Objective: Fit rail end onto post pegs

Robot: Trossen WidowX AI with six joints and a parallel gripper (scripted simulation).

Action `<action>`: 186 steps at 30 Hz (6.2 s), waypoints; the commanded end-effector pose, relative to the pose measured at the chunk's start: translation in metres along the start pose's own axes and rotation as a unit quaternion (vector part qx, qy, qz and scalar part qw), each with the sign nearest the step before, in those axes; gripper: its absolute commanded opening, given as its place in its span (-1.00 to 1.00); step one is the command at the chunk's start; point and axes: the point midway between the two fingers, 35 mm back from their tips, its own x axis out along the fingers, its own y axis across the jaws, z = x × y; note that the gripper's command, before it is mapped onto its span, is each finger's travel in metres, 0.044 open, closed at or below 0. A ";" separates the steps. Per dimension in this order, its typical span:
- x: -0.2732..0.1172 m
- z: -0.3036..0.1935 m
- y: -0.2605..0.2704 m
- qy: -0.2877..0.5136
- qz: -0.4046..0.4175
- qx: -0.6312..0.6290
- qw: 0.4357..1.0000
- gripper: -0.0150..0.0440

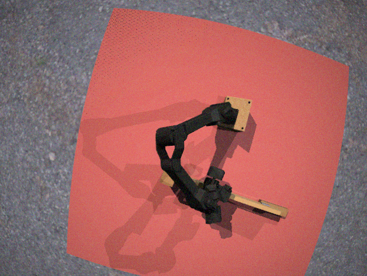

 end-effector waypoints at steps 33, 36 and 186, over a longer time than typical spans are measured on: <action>-0.023 0.002 -0.004 -0.003 -0.006 -0.001 1.000 -0.49; -0.025 0.002 -0.004 -0.003 -0.006 -0.001 1.000 -0.49; -0.024 -0.030 -0.002 -0.002 -0.006 -0.002 1.000 -0.49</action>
